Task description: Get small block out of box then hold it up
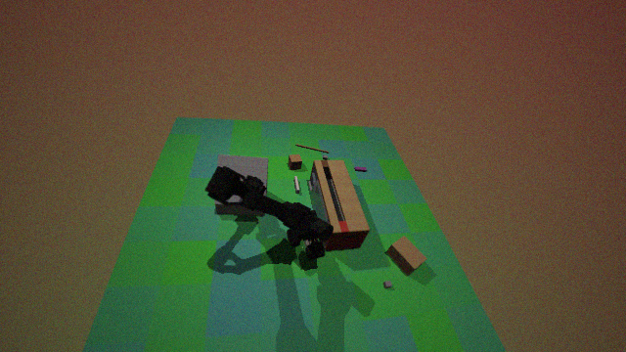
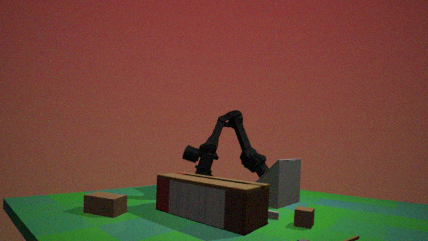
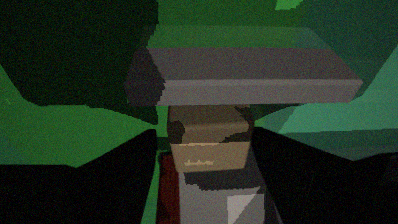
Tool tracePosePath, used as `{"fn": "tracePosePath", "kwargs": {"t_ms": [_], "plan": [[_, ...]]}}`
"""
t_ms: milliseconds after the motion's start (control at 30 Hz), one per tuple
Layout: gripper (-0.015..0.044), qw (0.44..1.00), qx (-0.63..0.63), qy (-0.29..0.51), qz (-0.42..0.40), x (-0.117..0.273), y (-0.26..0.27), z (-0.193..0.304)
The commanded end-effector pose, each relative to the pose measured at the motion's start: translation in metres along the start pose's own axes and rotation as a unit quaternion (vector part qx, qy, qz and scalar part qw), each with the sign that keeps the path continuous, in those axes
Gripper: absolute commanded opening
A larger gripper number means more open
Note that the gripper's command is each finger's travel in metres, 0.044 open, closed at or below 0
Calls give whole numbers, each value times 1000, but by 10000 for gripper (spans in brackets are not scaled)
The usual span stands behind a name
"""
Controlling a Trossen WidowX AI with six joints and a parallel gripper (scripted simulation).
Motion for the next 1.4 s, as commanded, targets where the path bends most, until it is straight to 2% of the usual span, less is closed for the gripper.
{"fn": "tracePosePath", "kwargs": {"t_ms": [0,133,233,300,667,833,1100,1367], "plan": [[180,1000,3,0,3,-2,-1,-2],[75,1000,3,0,3,-2,-1,-2],[55,1000,3,0,3,-2,-1,-2],[3,1000,3,0,3,1,-1,0],[0,1000,0,-1,3,52,-4,23],[0,1000,3,-1,3,55,-5,24],[0,988,153,-8,5,59,-12,25],[0,950,313,-14,9,63,-19,27]]}}
Point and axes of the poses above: the point midway between the two fingers, 35 mm back from their tips, its own x axis back along the fingers, its own y axis across the jaws, z = x × y, the point moved 7 cm from there along x, back along the fingers, and after that the axes turned 10 degrees about -x, right-handed, at the moved point
